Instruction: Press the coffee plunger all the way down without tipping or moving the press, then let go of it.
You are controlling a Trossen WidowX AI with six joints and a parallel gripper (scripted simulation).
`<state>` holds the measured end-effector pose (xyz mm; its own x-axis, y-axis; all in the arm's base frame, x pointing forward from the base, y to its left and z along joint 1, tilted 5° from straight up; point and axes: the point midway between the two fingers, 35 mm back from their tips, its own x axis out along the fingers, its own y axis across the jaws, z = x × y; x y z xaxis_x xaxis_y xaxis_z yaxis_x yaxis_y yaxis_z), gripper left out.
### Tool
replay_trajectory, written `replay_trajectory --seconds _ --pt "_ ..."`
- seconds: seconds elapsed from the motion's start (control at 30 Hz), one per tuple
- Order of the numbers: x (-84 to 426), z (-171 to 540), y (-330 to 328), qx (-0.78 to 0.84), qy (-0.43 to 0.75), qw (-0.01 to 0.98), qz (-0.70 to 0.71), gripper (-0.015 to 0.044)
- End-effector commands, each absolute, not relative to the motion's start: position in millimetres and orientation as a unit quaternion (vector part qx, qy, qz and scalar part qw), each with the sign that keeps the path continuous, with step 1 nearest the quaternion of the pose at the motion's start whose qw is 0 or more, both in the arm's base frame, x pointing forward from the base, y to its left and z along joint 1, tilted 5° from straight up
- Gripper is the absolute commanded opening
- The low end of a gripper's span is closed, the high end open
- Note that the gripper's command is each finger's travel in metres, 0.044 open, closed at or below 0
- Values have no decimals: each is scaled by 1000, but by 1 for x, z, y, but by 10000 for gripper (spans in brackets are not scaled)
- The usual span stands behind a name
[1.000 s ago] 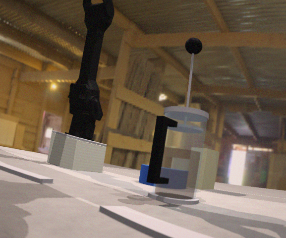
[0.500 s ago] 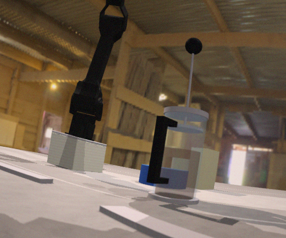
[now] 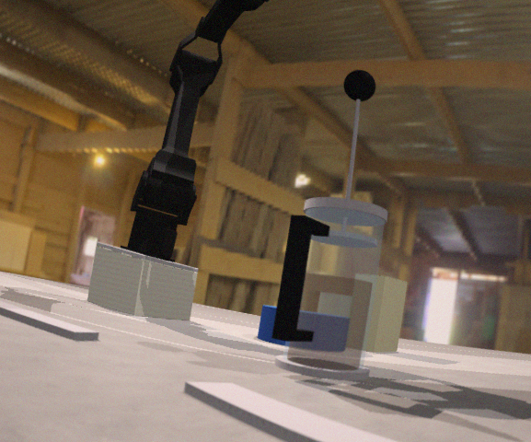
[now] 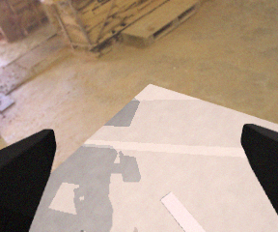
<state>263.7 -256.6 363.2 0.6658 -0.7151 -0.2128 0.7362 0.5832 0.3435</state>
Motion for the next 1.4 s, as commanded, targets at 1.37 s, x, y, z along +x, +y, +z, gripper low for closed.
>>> replay_trajectory --seconds 1.37 --pt "301 235 -162 68 201 952 -221 440"
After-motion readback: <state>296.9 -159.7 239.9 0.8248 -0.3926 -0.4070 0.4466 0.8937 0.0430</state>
